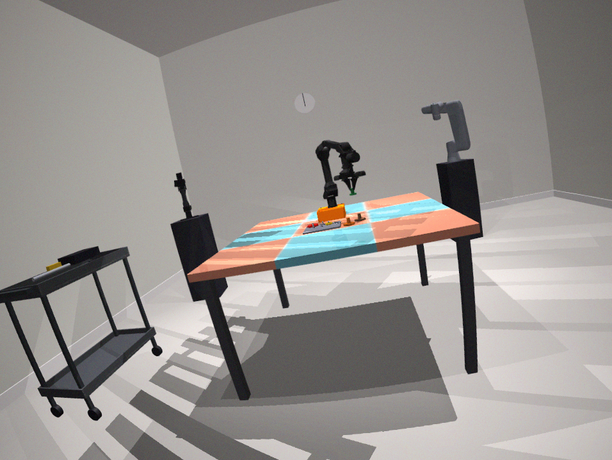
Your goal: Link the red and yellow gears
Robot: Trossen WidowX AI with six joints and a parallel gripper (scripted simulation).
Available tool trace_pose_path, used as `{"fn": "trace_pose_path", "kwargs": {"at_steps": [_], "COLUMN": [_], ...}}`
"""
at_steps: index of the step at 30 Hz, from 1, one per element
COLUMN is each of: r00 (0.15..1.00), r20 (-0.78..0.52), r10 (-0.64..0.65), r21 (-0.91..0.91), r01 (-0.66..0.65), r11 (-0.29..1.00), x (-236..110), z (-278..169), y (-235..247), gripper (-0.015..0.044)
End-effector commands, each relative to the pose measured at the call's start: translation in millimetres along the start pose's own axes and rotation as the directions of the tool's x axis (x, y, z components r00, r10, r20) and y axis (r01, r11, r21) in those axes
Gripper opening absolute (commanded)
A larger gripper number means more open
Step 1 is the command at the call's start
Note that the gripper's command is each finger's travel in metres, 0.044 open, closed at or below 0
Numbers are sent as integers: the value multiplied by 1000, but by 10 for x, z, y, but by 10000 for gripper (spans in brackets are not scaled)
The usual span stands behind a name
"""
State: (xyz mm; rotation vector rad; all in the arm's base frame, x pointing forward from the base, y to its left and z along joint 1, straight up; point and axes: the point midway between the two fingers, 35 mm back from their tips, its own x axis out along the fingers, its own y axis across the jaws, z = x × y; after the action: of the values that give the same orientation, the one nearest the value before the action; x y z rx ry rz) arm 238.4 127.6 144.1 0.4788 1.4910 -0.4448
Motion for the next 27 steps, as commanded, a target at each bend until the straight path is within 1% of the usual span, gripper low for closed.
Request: {"fn": "trace_pose_path", "kwargs": {"at_steps": [1,18,27], "r00": [1000,1000,1000], "r20": [5,7,7], "r10": [-1,-3,-2], "r21": [-5,-5,39], "r01": [1,3,2], "r11": [1000,1000,999], "x": [4,108,167], "z": [57,387,548], "y": [-25,-143,-229], "gripper": [0,0,0]}}
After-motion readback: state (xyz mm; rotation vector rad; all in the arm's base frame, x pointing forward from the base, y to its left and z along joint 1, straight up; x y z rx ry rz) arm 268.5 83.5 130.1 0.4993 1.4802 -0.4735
